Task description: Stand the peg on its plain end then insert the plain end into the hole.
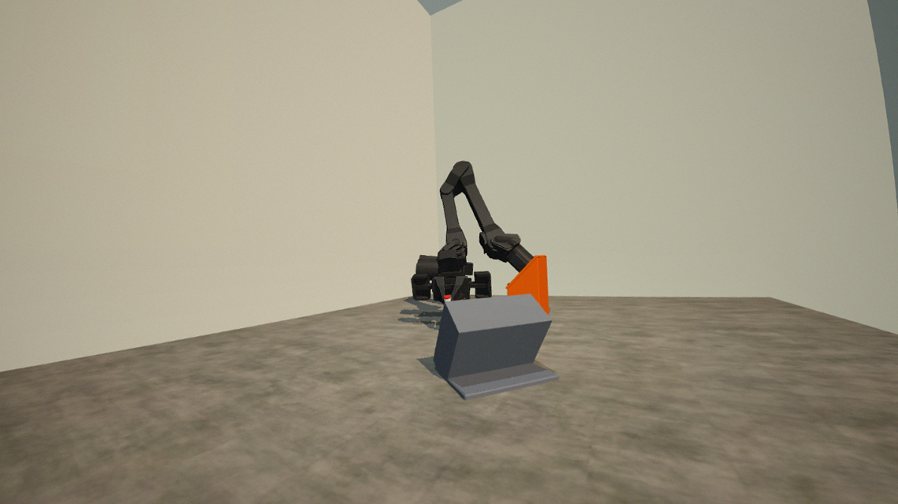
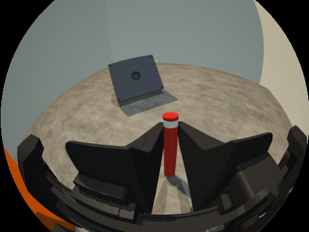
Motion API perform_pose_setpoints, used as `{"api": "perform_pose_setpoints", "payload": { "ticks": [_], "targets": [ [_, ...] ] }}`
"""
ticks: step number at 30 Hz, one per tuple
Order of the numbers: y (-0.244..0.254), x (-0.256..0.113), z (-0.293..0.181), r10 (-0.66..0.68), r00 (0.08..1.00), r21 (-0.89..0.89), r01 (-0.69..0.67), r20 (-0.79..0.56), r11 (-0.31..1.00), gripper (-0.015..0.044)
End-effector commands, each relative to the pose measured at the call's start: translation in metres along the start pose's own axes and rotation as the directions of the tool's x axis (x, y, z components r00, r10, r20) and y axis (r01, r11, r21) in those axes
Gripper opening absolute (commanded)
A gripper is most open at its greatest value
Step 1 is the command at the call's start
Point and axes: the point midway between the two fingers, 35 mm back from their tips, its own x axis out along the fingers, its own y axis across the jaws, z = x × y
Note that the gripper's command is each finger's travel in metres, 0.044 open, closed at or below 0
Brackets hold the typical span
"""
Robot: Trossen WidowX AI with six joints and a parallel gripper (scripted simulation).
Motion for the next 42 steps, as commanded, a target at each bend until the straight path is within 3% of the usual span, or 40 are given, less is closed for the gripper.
{"api": "perform_pose_setpoints", "payload": {
  "ticks": [1, 17, 42],
  "targets": [
    [0.000, -0.002, -0.001, -0.001, 1.000, -0.002, 0.001, 0.031, 1.000, 0.0049],
    [0.000, -0.011, -0.007, 0.001, 0.986, -0.002, 0.000, 0.169, 1.000, 0.0049],
    [0.002, -0.011, -0.011, 0.004, 0.989, 0.005, -0.005, 0.150, 1.000, 0.0049]
  ]
}}
